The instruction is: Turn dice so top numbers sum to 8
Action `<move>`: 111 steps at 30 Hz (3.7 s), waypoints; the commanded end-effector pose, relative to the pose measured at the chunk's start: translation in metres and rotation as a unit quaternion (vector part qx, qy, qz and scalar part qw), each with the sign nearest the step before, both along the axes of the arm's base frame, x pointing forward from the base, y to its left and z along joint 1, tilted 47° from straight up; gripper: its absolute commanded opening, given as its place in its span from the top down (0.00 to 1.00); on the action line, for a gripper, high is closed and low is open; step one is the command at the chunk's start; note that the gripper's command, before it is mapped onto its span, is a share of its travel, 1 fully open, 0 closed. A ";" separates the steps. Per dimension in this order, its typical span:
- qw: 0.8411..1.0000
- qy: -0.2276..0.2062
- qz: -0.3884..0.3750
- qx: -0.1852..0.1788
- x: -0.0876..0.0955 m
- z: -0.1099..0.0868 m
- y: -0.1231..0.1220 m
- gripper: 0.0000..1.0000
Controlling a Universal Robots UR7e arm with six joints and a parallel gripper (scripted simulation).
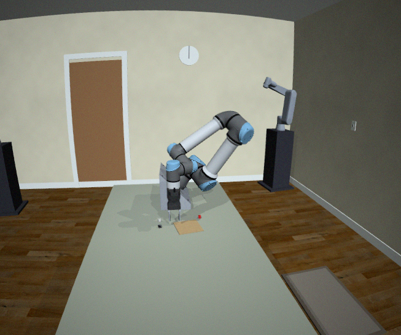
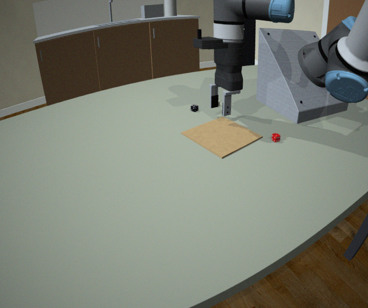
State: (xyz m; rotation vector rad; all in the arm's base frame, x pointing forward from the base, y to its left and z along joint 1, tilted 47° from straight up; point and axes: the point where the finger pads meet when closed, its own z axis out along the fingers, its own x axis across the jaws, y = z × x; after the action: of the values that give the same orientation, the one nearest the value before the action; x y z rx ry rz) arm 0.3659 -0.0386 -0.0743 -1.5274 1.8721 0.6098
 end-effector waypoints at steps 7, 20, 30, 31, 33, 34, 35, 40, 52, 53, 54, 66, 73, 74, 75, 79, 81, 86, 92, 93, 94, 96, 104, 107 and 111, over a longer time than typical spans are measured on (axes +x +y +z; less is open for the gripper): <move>1.000 0.001 0.000 0.002 -0.013 0.038 0.040 0.00; 1.000 0.001 0.000 0.002 -0.022 0.067 0.070 0.00; 1.000 0.001 0.000 0.002 -0.028 0.084 0.088 0.00; 1.000 0.001 0.000 0.002 -0.028 0.086 0.090 0.00; 1.000 0.001 0.000 0.002 -0.029 0.089 0.094 0.00; 1.000 0.001 0.000 0.002 -0.030 0.091 0.096 0.00; 1.000 0.001 0.000 0.002 -0.031 0.093 0.097 0.00; 1.000 0.001 0.000 0.002 -0.033 0.100 0.105 0.00; 1.000 0.001 0.000 0.002 -0.036 0.111 0.116 0.00; 1.000 0.001 0.000 0.002 -0.037 0.111 0.117 0.00; 1.000 0.001 0.000 0.002 -0.037 0.112 0.118 0.00; 1.000 0.001 0.000 0.002 -0.038 0.115 0.121 0.00; 1.000 0.001 0.000 0.002 -0.038 0.116 0.122 0.00; 1.000 0.001 0.000 0.002 -0.038 0.116 0.122 0.00; 1.000 0.001 0.000 0.002 -0.038 0.116 0.122 0.00; 1.000 0.001 0.000 0.002 -0.038 0.116 0.122 0.00; 1.000 0.001 0.000 0.002 -0.038 0.116 0.122 0.00; 1.000 0.001 0.000 0.002 -0.038 0.116 0.122 0.00; 1.000 0.001 0.000 0.002 -0.038 0.116 0.122 0.00; 1.000 0.001 0.000 0.002 -0.038 0.116 0.122 0.00; 1.000 0.001 0.000 0.002 -0.038 0.116 0.122 0.00; 1.000 0.001 0.000 0.002 -0.038 0.116 0.122 0.00; 1.000 0.001 0.000 0.002 -0.038 0.116 0.122 0.00; 1.000 0.001 0.000 0.002 -0.038 0.116 0.122 0.00; 1.000 0.001 0.000 0.002 -0.038 0.116 0.122 0.00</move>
State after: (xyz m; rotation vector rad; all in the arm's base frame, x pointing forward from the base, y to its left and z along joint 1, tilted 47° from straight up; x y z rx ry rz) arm 0.3289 0.0808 0.0418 -1.5253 1.8728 0.6112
